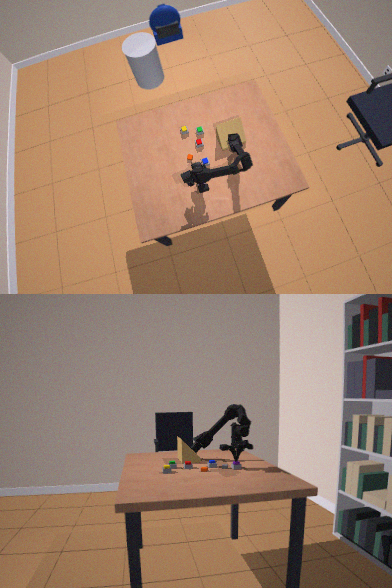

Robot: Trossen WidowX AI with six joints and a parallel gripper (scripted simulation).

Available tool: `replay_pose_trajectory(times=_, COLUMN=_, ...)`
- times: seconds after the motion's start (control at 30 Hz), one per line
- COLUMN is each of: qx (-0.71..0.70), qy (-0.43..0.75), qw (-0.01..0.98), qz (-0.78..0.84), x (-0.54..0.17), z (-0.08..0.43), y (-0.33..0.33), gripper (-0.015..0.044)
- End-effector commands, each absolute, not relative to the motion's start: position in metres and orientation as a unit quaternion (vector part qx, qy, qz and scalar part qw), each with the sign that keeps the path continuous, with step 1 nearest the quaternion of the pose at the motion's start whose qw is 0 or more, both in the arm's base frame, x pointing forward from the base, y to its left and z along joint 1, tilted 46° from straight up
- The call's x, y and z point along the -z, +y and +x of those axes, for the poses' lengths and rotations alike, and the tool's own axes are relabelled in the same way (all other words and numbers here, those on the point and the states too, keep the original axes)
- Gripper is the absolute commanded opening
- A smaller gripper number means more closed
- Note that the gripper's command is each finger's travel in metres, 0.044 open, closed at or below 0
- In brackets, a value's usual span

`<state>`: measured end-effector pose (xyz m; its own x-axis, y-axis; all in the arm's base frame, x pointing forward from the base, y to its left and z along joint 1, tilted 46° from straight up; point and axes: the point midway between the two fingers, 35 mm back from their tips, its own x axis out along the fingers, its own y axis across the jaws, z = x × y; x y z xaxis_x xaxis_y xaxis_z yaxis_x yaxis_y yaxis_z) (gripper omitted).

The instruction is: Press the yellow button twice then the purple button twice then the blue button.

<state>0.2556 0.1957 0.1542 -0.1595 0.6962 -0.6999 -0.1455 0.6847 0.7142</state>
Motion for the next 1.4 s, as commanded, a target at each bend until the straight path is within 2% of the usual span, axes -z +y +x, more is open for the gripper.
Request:
replay_pose_trajectory(times=0.0, qx=-0.342, qy=0.678, qw=0.618, qz=0.203, x=-0.17, z=0.26, y=0.18, gripper=0.002)
replay_pose_trajectory(times=1.37, qx=-0.343, qy=0.678, qw=0.618, qz=0.204, x=-0.148, z=0.255, y=0.203, gripper=0.002)
